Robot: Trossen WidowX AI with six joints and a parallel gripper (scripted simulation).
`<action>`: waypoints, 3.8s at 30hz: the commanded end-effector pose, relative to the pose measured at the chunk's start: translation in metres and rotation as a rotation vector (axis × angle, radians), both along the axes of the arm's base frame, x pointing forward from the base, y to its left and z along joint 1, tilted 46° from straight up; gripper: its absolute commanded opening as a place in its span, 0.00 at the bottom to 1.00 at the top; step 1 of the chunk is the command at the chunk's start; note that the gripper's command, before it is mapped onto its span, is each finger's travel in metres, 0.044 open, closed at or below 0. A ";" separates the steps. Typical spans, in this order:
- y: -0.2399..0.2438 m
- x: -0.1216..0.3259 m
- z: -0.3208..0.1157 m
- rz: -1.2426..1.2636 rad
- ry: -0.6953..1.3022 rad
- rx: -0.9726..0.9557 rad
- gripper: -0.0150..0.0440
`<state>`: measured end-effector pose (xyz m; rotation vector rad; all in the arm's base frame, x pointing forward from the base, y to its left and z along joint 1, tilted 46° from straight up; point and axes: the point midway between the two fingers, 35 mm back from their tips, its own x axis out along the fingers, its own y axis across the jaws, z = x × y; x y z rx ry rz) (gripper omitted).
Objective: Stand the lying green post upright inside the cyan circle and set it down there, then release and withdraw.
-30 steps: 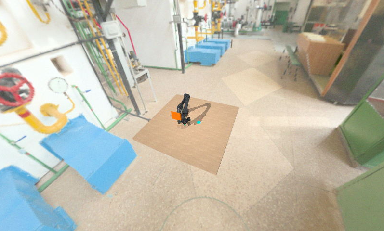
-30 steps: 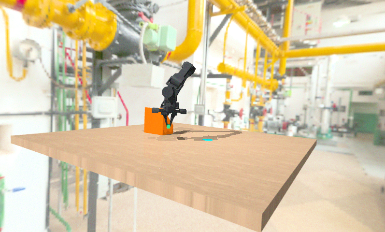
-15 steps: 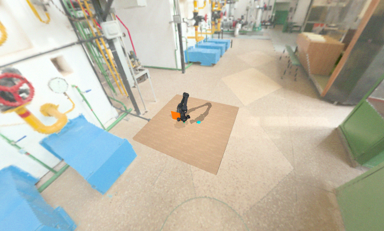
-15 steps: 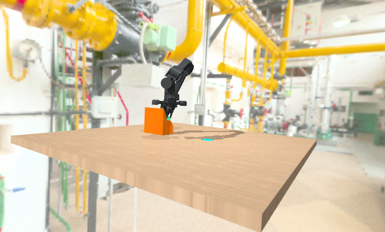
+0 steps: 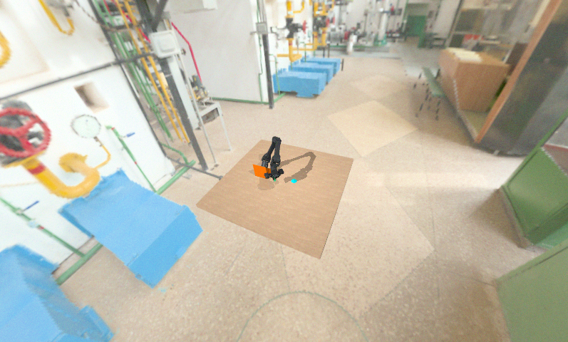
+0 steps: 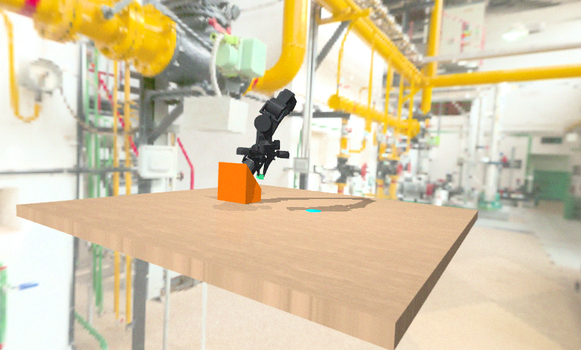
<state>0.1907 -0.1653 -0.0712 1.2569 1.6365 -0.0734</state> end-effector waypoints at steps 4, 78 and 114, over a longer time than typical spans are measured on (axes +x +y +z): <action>0.001 0.015 0.011 0.043 -0.034 -0.021 0.29; 0.085 0.133 0.124 0.212 -0.241 -0.008 0.29; 0.103 0.142 0.112 0.253 -0.266 -0.151 0.29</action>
